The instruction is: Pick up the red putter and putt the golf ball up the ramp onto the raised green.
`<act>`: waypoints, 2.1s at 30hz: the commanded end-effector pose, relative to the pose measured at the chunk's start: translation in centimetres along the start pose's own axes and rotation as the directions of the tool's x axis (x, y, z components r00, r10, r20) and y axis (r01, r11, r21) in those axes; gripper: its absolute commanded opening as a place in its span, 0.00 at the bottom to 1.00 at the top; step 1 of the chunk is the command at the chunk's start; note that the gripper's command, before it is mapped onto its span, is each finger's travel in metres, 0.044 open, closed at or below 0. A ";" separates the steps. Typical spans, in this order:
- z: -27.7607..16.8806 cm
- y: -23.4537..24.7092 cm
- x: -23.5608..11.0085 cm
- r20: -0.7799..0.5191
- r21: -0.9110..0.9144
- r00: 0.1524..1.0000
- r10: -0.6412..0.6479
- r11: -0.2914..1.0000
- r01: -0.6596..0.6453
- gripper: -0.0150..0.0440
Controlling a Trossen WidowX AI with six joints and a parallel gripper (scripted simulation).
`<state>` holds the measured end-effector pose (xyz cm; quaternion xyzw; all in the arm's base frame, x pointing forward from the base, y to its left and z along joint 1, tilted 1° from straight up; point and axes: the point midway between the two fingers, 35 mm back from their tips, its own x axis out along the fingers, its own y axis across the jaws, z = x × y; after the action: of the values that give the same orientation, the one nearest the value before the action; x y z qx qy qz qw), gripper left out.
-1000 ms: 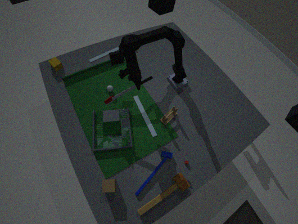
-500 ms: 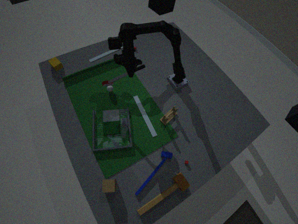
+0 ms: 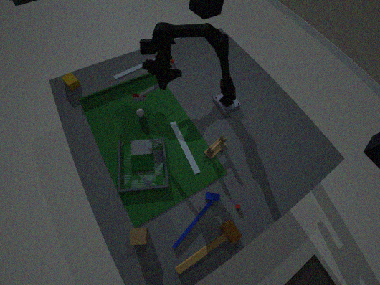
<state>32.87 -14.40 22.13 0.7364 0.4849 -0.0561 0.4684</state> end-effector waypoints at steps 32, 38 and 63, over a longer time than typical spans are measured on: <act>4.4 -4.2 1.7 -0.020 0.096 1.000 0.009 0.995 -0.007 0.25; 4.4 -4.2 1.7 -0.020 0.096 1.000 0.009 0.995 -0.007 0.25; 1.6 -1.9 8.8 -0.008 0.094 1.000 0.004 0.996 -0.003 0.25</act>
<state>35.02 -13.36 15.34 0.7552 0.4793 -0.0832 0.4393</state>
